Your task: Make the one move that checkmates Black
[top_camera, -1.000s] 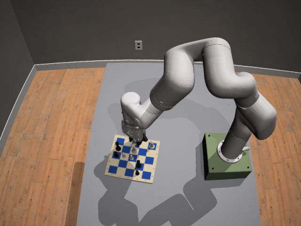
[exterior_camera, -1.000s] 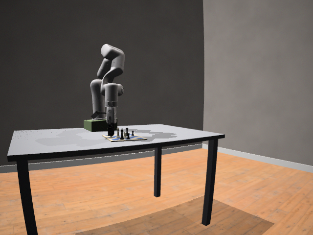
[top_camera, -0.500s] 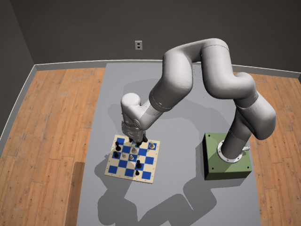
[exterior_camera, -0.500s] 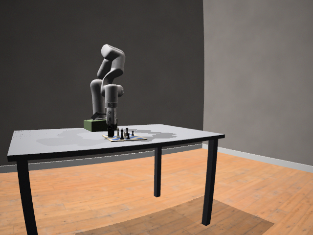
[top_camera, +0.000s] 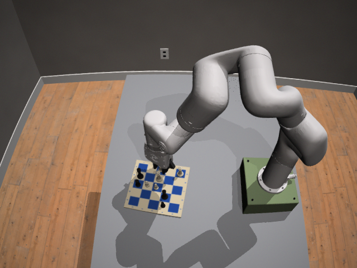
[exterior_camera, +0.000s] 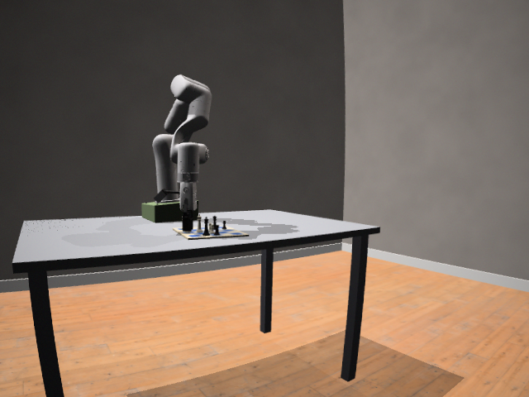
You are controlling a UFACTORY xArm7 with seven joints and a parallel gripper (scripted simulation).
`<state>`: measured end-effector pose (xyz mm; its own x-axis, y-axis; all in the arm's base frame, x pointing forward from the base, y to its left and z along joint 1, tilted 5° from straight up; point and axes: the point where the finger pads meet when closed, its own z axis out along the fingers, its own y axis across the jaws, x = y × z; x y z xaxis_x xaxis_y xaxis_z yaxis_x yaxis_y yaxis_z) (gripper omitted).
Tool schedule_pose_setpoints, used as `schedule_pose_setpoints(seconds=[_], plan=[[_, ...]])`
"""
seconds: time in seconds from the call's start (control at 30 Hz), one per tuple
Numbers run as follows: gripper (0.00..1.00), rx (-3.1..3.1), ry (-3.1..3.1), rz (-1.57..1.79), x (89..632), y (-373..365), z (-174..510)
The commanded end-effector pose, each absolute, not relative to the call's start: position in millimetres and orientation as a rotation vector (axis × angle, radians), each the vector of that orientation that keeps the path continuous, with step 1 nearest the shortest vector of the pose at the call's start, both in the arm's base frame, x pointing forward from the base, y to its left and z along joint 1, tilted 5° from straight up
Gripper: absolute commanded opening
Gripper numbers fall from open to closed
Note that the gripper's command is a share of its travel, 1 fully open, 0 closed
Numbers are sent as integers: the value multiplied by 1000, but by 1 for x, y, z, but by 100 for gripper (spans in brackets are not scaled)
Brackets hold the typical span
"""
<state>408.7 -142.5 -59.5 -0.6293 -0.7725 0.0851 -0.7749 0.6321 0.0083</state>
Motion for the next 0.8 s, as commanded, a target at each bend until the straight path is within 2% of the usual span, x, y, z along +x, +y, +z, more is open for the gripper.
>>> schedule_pose_setpoints(seconds=[0.0, 0.4, 0.43, 0.77], plan=[[37, 1314, -2767, 48, 410, -143, -58], [37, 1314, -2767, 48, 410, -143, -58], [0, 1314, -2767, 48, 410, -143, -58], [0, 1314, -2767, 48, 410, -143, -58]])
